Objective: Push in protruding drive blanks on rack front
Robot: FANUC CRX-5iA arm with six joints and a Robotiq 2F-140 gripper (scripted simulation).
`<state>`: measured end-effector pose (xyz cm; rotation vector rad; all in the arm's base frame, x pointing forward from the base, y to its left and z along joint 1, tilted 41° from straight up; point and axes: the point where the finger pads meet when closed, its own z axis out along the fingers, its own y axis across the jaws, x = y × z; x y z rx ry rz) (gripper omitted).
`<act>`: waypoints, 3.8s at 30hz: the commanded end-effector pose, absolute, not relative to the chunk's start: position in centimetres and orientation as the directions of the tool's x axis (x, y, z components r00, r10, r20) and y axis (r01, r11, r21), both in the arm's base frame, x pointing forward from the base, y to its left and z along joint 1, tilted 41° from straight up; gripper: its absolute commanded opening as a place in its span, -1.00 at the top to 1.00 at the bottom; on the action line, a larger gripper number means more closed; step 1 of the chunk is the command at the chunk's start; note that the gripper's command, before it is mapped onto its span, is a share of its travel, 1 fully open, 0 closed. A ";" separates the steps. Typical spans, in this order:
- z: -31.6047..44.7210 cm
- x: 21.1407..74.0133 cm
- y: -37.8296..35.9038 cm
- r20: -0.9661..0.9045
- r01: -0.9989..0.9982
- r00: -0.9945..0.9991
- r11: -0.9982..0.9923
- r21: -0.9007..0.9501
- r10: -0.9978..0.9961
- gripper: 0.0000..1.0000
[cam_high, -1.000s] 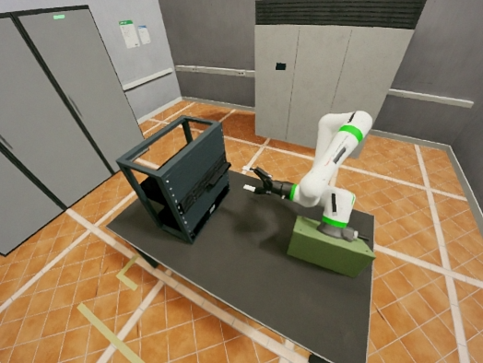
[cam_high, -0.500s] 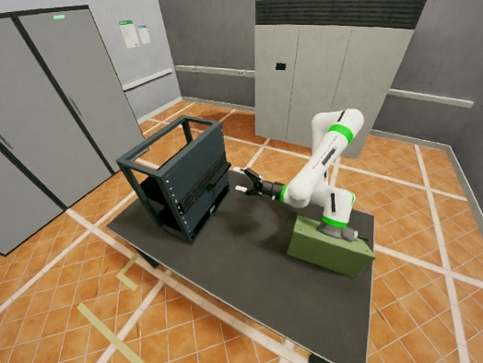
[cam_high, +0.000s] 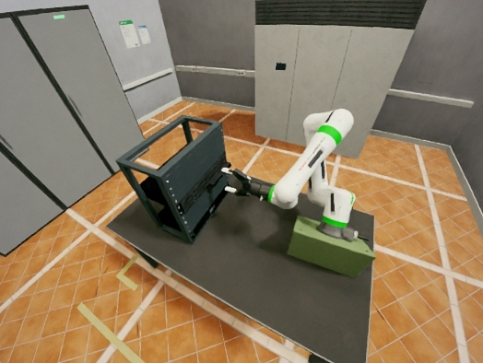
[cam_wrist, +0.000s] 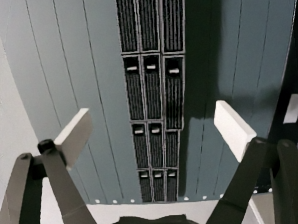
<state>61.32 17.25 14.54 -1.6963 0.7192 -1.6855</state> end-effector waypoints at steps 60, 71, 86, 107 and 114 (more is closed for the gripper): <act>14.6 61.5 17.4 0.652 0.055 0.031 -0.650 -0.758 -0.758 -1.00; 14.6 61.5 17.4 0.652 0.055 0.031 -0.650 -0.758 -0.758 -1.00; 14.6 61.5 17.4 0.652 0.055 0.031 -0.650 -0.758 -0.758 -1.00; 14.6 61.5 17.4 0.652 0.055 0.031 -0.650 -0.758 -0.758 0.80; 14.6 61.5 17.4 0.652 0.055 0.031 -0.650 -0.758 -0.758 0.80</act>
